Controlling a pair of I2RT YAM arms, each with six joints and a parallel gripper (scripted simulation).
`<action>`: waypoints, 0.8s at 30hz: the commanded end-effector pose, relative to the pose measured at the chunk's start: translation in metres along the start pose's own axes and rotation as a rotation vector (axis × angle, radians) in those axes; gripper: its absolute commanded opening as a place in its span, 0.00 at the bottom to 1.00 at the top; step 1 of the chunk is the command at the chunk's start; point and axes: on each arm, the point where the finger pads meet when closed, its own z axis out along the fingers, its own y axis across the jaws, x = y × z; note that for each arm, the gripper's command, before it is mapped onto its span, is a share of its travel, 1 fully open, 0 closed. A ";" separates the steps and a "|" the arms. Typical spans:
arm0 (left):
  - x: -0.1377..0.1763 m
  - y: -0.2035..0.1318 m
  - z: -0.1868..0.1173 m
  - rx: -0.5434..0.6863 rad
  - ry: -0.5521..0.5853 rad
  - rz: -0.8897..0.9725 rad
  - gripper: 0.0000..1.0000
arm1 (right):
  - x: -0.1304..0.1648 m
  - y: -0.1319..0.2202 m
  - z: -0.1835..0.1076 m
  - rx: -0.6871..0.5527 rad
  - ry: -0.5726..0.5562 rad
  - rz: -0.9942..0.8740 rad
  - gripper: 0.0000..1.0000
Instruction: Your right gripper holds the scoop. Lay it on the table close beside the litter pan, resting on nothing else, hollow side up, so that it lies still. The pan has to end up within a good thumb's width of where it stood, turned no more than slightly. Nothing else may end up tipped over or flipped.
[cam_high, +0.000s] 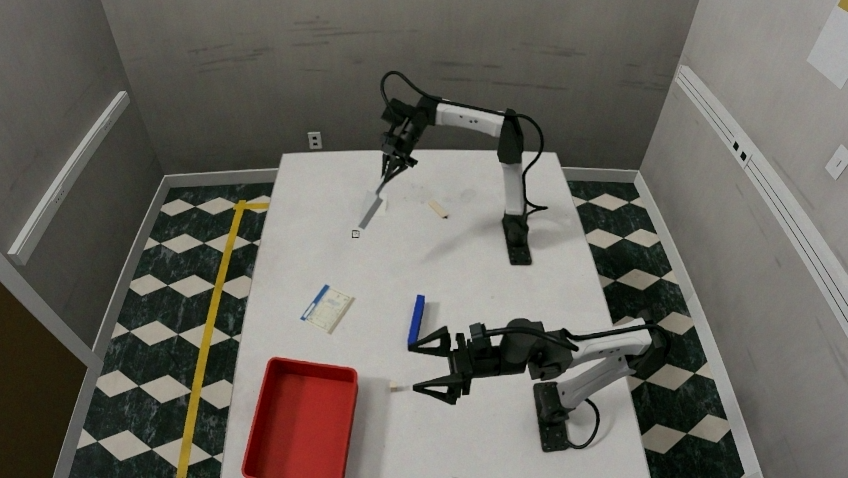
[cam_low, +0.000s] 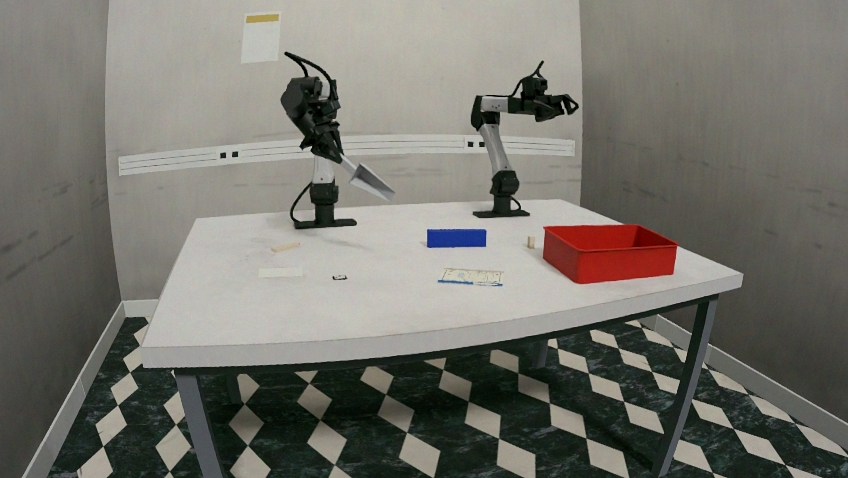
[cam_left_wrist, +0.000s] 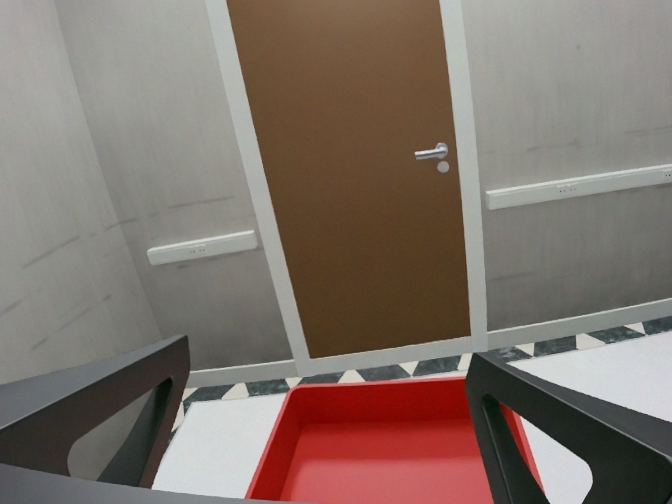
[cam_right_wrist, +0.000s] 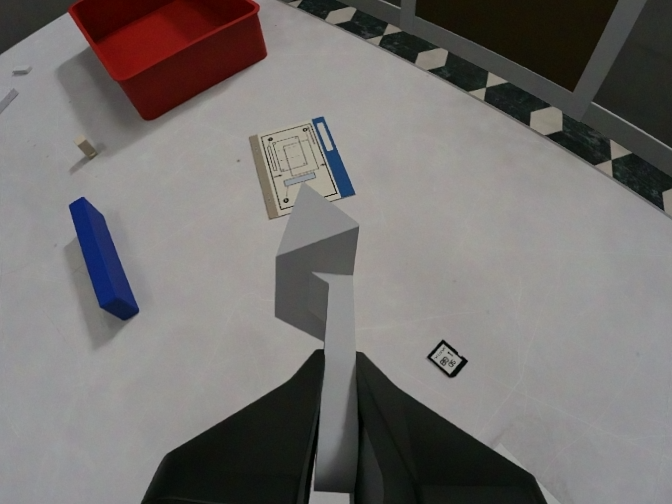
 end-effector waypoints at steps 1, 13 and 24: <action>-0.008 0.002 -0.002 -0.007 -0.020 -0.001 1.00 | -0.004 0.001 -0.003 0.007 -0.010 -0.012 0.01; -0.008 0.002 -0.002 -0.007 -0.020 -0.001 1.00 | -0.004 -0.018 0.017 0.078 0.026 -0.115 0.03; -0.008 0.002 -0.002 -0.007 -0.020 -0.001 1.00 | -0.065 0.004 0.115 0.233 0.066 -0.580 0.03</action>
